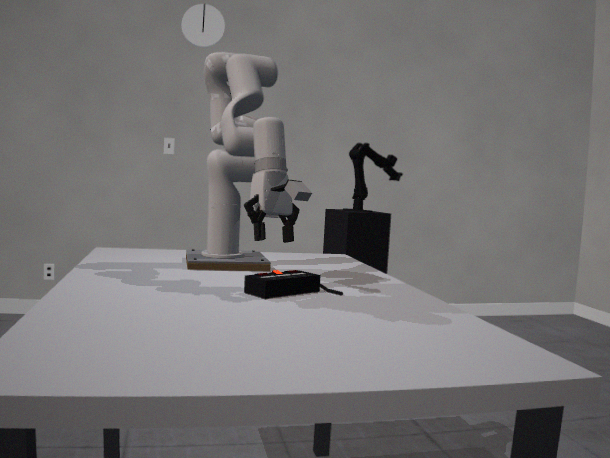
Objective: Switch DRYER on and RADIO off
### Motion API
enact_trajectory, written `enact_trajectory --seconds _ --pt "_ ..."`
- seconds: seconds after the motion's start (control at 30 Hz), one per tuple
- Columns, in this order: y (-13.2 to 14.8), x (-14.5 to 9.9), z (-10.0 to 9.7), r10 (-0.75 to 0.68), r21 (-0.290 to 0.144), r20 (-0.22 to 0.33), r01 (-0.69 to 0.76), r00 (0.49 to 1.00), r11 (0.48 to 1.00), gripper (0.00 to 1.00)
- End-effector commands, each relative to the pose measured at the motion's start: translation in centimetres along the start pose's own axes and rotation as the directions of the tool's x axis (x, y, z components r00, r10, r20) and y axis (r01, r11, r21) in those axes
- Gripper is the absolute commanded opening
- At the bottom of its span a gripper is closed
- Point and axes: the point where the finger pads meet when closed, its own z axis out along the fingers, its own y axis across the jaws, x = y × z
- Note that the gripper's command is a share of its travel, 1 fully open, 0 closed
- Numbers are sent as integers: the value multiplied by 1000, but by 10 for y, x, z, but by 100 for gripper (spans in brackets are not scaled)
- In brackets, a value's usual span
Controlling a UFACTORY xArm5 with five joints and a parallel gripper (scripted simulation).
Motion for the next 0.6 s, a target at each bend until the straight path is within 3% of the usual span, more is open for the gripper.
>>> enact_trajectory --seconds 0.0,0.03,0.07,0.1,0.13,0.17,0.2,0.23,0.33,0.37,0.4,0.47,0.57 --pt "-1 8 4 2 -36 -104 -6 995 999 100" --pt "-1 8 4 2 -36 -104 -6 995 999 100" --pt "-2 10 4 2 -50 -150 -10 989 999 100" --pt "-2 10 4 2 -50 -150 -10 989 999 100" --pt "-3 12 4 2 -64 -197 -15 980 998 100" --pt "-3 12 4 2 -64 -197 -15 980 998 100" --pt "-5 13 2 1 -77 -241 -20 970 997 100" --pt "-5 13 2 1 -77 -241 -20 970 997 100" --pt "-8 13 -2 -3 -98 -323 -31 946 995 100" --pt "-8 13 -2 -3 -98 -323 -31 946 995 100" --pt "-10 13 -5 -5 -107 -357 -36 934 994 100" --pt "-10 13 -5 -5 -107 -357 -36 934 994 100" --pt "-13 12 -13 -10 -123 -431 -48 902 991 100"
